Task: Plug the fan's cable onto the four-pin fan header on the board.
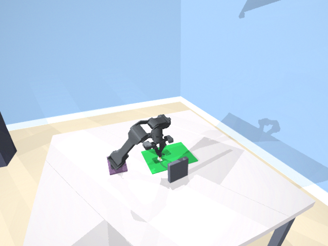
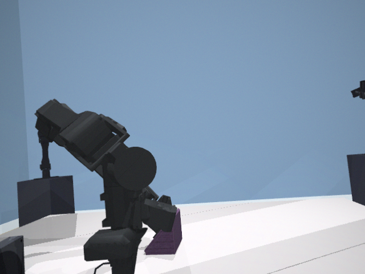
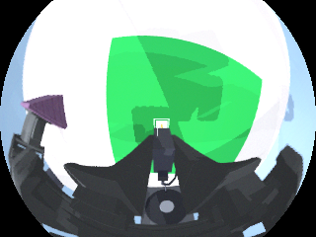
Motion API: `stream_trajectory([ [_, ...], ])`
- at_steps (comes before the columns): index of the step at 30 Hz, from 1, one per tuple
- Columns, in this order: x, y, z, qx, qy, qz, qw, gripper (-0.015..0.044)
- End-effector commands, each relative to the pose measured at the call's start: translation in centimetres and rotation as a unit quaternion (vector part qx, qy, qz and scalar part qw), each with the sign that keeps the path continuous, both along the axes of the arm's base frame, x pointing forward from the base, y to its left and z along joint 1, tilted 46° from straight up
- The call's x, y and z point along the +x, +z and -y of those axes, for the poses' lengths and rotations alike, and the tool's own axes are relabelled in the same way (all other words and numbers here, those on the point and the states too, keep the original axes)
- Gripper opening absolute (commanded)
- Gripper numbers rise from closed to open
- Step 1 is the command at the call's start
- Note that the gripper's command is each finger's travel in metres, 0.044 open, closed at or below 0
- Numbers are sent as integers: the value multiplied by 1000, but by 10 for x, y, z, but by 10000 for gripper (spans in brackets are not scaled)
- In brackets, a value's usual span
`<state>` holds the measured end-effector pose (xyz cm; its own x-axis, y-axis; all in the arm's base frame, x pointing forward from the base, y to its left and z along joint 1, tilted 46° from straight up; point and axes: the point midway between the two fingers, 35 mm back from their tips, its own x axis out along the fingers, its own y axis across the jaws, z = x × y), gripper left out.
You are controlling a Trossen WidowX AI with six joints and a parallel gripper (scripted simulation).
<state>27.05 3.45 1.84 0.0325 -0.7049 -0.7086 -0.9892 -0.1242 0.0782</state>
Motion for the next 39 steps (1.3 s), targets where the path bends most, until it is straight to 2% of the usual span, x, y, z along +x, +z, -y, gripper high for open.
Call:
stream_trajectory([
  [1,2,2,2,-3,4,-1,1000,0],
  [39,1,-2,5,-3,4,-1,1000,0],
])
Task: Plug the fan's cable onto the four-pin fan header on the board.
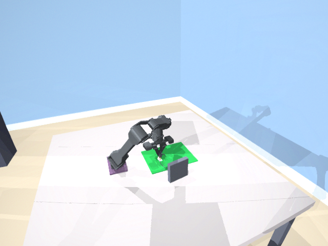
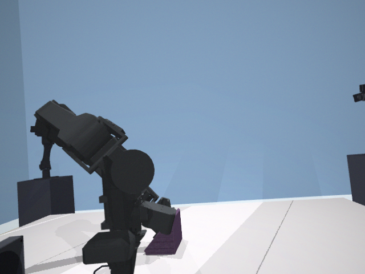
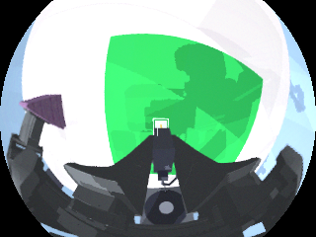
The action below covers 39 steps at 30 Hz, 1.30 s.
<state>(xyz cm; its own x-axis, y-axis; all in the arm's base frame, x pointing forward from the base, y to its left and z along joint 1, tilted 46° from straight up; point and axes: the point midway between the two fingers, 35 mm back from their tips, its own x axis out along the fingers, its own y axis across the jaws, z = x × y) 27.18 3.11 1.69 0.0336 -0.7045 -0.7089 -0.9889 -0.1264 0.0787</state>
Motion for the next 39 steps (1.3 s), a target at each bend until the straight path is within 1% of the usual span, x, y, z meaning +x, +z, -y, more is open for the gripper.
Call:
stream_trajectory([
  [1,0,0,2,-3,3,-1,1000,0],
  [39,0,-11,13,-3,2,0,1000,0],
])
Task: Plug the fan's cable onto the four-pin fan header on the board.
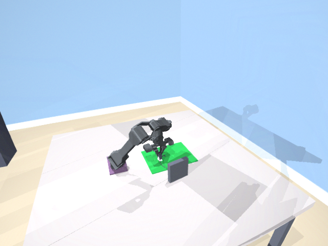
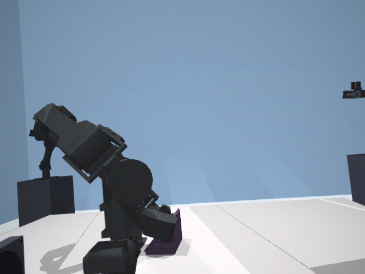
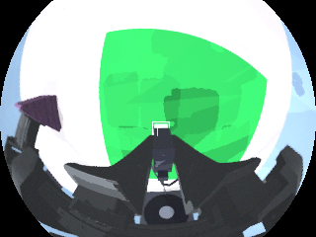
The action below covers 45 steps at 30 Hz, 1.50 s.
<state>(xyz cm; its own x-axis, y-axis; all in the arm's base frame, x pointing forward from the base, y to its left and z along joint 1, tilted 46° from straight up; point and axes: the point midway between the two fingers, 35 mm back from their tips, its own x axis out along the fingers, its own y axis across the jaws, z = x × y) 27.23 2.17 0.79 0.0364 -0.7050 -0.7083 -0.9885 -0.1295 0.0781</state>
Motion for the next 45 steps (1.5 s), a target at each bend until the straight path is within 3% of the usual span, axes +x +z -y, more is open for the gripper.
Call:
stream_trajectory([
  [1,0,-2,4,-3,1,-1,1000,0],
  [11,0,-5,7,-3,1,-1,1000,0],
  [21,0,-4,3,-1,1,0,1000,260],
  [29,-2,33,-34,-1,1,-1,1000,260],
  [37,-2,33,-38,-1,1,-1,1000,260],
  [45,-6,-42,-115,3,1,0,1000,260],
])
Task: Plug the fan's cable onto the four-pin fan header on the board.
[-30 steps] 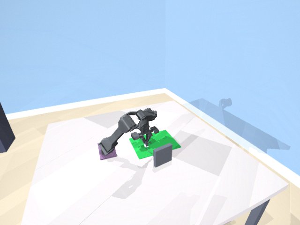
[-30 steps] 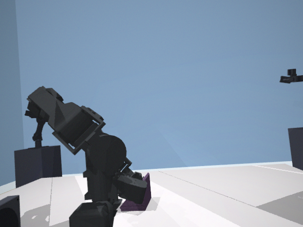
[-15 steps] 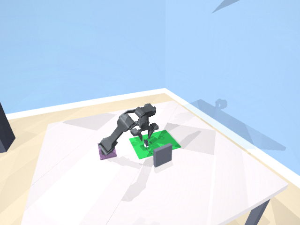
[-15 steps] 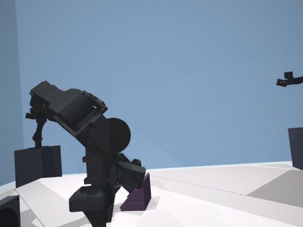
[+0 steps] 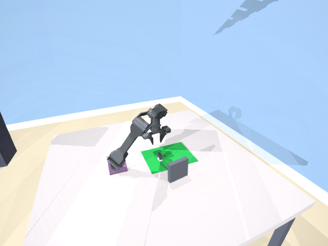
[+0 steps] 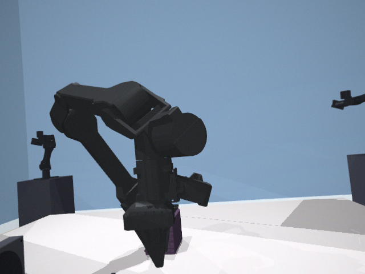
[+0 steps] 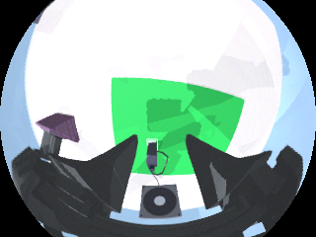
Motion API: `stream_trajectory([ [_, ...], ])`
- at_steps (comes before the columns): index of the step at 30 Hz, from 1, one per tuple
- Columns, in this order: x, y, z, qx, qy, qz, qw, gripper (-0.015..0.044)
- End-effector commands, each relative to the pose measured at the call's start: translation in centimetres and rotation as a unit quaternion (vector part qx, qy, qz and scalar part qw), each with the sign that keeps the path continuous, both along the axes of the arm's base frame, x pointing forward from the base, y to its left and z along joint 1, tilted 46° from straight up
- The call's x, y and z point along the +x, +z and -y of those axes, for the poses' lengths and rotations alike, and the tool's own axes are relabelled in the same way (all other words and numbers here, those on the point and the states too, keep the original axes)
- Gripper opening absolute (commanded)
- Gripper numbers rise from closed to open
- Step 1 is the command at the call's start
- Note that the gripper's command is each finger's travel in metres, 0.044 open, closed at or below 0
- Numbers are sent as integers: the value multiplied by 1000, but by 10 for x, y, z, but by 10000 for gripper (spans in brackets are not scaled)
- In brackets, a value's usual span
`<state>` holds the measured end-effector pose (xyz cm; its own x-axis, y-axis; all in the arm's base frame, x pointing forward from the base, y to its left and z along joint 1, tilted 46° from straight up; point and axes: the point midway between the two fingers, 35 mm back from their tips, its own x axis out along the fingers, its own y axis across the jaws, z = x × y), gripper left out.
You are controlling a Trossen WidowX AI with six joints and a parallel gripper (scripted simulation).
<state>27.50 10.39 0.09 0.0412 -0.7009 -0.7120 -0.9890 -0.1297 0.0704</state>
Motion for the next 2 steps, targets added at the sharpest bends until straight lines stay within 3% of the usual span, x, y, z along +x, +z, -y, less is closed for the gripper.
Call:
stream_trajectory([
  [1,-10,-40,-38,0,1,-4,1000,260],
  [2,-11,-42,-39,0,1,-4,1000,260],
])
